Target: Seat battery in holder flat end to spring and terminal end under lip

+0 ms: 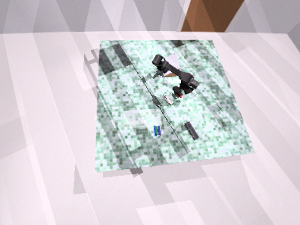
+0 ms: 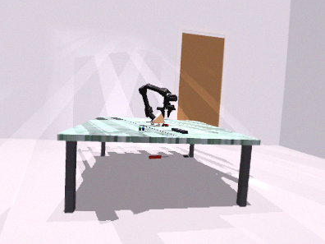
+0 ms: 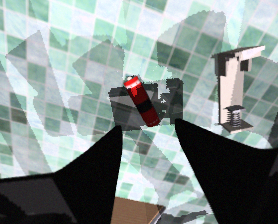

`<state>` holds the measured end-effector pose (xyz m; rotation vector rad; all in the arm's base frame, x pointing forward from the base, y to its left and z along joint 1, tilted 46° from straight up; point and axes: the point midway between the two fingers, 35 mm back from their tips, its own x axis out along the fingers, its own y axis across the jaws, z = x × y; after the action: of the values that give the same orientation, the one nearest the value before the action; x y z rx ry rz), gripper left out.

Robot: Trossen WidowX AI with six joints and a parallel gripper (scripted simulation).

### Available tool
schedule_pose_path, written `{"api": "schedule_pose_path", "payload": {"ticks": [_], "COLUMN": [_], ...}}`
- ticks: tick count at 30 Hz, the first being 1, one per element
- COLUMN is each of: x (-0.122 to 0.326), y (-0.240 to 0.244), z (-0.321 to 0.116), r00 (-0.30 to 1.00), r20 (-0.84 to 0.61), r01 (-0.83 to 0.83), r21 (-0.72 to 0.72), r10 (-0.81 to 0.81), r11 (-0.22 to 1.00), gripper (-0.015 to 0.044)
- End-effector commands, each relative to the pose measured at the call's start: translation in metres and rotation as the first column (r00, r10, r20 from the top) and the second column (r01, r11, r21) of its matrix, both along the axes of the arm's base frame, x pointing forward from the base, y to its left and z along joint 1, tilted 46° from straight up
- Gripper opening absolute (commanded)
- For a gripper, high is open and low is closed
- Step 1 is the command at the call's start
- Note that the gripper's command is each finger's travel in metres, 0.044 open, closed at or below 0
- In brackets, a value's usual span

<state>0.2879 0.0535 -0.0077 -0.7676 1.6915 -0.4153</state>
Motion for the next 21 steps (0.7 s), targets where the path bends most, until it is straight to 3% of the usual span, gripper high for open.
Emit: {"api": "schedule_pose_path", "payload": {"ticks": [1,21], "x": [-0.0042,-0.005], "y": [-0.0143,-0.0229], "z": [-0.0183,-0.0273], "r00": [0.935,0.935], "r20": [-0.257,-0.257], "r01": [-0.239,-0.24], "r21": [0.053,0.053], "r10": [0.245,0.245], "r11": [0.969,0.969], "gripper": [0.0222,0.0222]}}
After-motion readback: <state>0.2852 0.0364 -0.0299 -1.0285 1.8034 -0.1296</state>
